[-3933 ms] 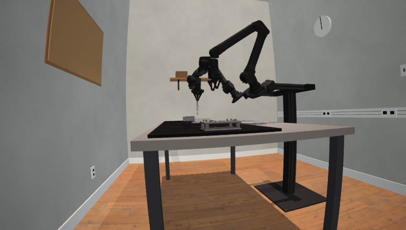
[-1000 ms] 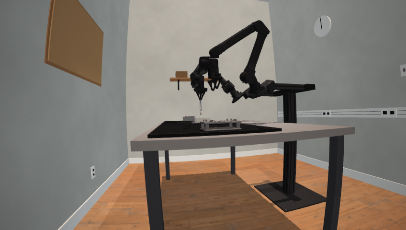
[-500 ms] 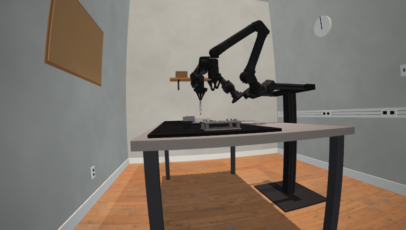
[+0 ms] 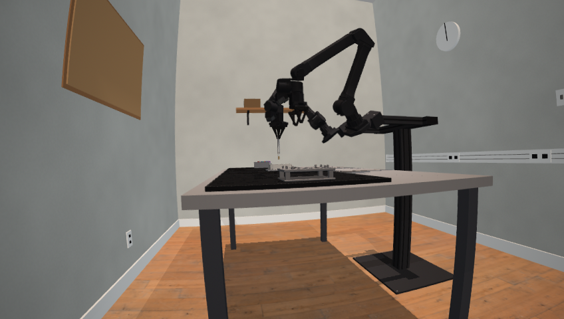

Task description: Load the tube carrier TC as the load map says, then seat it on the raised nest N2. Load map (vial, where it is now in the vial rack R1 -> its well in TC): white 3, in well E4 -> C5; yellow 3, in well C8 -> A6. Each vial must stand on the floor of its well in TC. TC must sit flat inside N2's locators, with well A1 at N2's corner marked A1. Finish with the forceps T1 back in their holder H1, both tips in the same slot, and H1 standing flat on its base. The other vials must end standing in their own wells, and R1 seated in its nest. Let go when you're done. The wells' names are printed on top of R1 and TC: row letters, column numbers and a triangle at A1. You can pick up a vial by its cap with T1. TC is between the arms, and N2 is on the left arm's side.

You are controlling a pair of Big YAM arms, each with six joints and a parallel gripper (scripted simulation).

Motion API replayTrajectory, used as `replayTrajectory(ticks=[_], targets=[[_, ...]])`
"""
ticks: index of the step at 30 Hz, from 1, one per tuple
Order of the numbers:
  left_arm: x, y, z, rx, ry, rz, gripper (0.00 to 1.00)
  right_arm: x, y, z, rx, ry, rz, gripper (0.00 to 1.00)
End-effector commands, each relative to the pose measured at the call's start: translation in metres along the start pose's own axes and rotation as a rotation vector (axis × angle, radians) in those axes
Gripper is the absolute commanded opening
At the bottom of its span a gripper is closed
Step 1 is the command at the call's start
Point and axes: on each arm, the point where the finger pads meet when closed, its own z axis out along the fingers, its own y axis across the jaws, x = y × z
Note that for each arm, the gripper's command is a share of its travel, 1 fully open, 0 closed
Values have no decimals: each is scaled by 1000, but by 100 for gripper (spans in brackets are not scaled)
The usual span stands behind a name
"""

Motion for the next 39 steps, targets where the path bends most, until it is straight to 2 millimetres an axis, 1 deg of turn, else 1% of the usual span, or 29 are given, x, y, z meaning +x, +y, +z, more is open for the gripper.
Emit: replayTrajectory(ticks=[1, 37, 39], targets=[[-12, 2, -8, 2, -28, 7, 100, -1, -5, 3, 7, -6, 8, 9], [-12, 2, -8, 2, -28, 7, 100, 1, -5, 3, 8, 3, 1, 9], [-12, 2, -8, 2, -28, 7, 100, 2, -5, 6, 9, 10, -1, 9]])
